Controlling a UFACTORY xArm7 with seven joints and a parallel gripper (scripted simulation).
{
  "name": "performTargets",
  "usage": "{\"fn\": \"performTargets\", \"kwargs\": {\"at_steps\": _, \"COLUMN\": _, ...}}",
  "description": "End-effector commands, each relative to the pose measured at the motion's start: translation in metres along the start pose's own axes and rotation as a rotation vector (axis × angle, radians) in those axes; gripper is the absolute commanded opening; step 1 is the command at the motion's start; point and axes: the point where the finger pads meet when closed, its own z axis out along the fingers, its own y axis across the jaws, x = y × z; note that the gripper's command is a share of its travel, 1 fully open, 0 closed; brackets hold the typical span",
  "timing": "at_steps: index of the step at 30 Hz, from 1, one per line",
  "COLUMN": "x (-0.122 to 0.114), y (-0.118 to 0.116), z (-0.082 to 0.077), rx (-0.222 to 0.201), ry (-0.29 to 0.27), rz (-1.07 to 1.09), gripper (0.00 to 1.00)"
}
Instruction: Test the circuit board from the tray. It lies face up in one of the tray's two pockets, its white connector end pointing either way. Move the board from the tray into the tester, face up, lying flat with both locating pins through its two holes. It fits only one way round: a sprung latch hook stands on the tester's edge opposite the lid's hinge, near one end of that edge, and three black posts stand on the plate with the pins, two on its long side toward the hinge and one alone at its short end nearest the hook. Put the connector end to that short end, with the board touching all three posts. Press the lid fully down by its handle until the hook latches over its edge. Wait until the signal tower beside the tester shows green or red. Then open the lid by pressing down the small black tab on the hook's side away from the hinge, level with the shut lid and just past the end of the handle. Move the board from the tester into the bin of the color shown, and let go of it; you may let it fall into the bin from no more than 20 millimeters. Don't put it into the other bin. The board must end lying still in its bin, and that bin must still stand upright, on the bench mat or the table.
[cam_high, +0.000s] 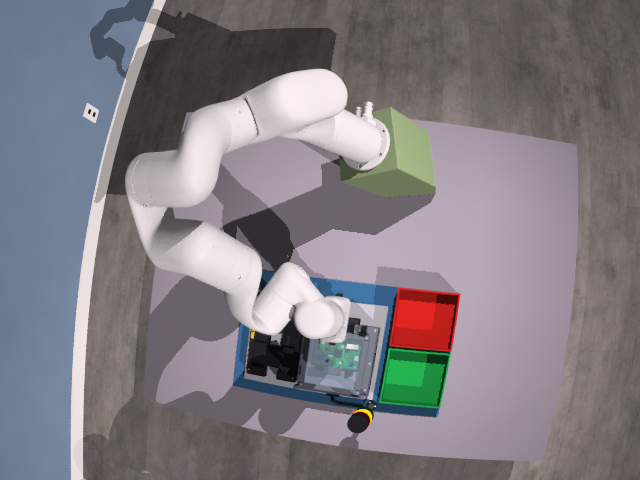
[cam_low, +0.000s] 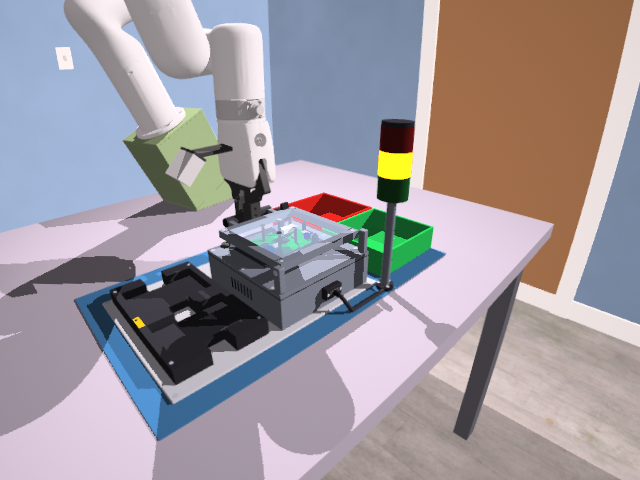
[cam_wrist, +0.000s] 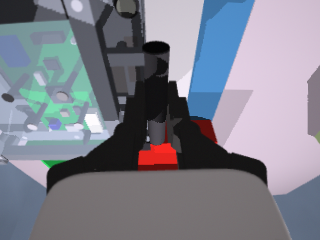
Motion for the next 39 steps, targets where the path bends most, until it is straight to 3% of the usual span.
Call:
{"fn": "performTargets", "kwargs": {"at_steps": 1, "x": -0.0003, "y": -0.0013, "z": -0.0003, "rx": 0.003, "ry": -0.001, "rz": 0.000, "gripper": 0.00}}
{"fn": "performTargets", "kwargs": {"at_steps": 10, "x": -0.0003, "y": -0.0013, "z": -0.0003, "rx": 0.003, "ry": -0.001, "rz": 0.000, "gripper": 0.00}}
{"fn": "performTargets", "kwargs": {"at_steps": 11, "x": -0.0003, "y": -0.0013, "z": -0.0003, "rx": 0.003, "ry": -0.001, "rz": 0.000, "gripper": 0.22}}
{"fn": "performTargets", "kwargs": {"at_steps": 39, "x": -0.0003, "y": -0.0013, "z": -0.0003, "rx": 0.003, "ry": -0.001, "rz": 0.000, "gripper": 0.22}}
